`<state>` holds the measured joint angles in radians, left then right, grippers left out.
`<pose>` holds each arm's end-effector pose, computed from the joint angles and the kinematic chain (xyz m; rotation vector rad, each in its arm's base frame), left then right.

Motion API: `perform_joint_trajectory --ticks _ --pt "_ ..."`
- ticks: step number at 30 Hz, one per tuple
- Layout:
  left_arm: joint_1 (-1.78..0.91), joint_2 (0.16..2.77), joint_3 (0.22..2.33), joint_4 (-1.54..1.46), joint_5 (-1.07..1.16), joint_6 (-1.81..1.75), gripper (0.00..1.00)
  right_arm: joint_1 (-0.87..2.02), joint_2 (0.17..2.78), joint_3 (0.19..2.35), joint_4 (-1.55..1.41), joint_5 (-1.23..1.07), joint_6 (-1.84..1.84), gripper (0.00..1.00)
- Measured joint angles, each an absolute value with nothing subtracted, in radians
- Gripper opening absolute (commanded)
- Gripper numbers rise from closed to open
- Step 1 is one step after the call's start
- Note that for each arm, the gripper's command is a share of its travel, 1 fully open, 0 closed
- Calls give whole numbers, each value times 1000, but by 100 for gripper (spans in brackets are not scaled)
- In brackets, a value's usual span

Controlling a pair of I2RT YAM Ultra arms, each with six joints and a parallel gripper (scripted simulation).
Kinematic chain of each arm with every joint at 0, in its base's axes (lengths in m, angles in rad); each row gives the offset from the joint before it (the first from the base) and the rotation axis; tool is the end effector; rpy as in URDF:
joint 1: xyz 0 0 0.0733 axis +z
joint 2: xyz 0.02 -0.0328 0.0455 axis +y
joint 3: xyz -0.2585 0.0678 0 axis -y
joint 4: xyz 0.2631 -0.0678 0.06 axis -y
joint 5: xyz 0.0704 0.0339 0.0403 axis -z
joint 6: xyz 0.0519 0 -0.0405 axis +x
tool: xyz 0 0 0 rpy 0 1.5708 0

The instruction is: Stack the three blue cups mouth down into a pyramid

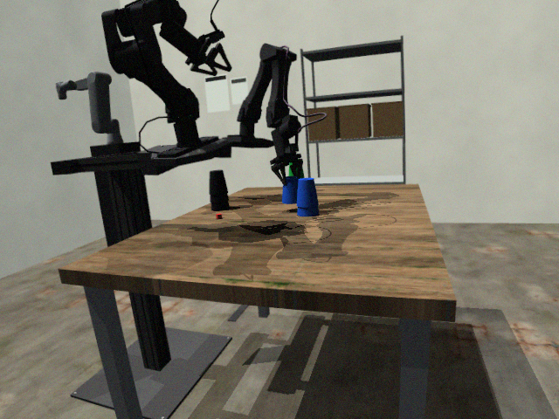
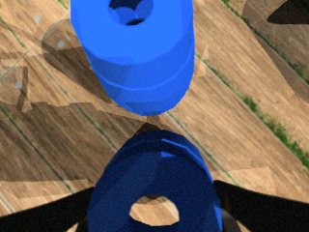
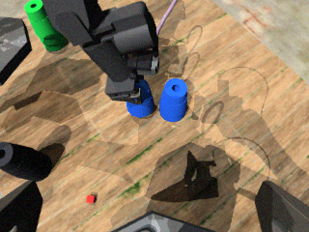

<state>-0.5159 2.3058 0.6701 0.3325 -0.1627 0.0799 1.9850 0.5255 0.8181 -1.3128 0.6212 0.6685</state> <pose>0.2379 -0.1240 -0.0732 0.8044 2.7262 0.1435 -0.0095 0.0939 0.2857 -1.2830 2.0112 0.4669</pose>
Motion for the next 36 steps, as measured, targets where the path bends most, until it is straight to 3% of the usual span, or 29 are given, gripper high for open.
perform_joint_trajectory --ticks 36 --pt "-501 2406 707 394 -159 94 0 1985 525 818 -1313 621 669 100"
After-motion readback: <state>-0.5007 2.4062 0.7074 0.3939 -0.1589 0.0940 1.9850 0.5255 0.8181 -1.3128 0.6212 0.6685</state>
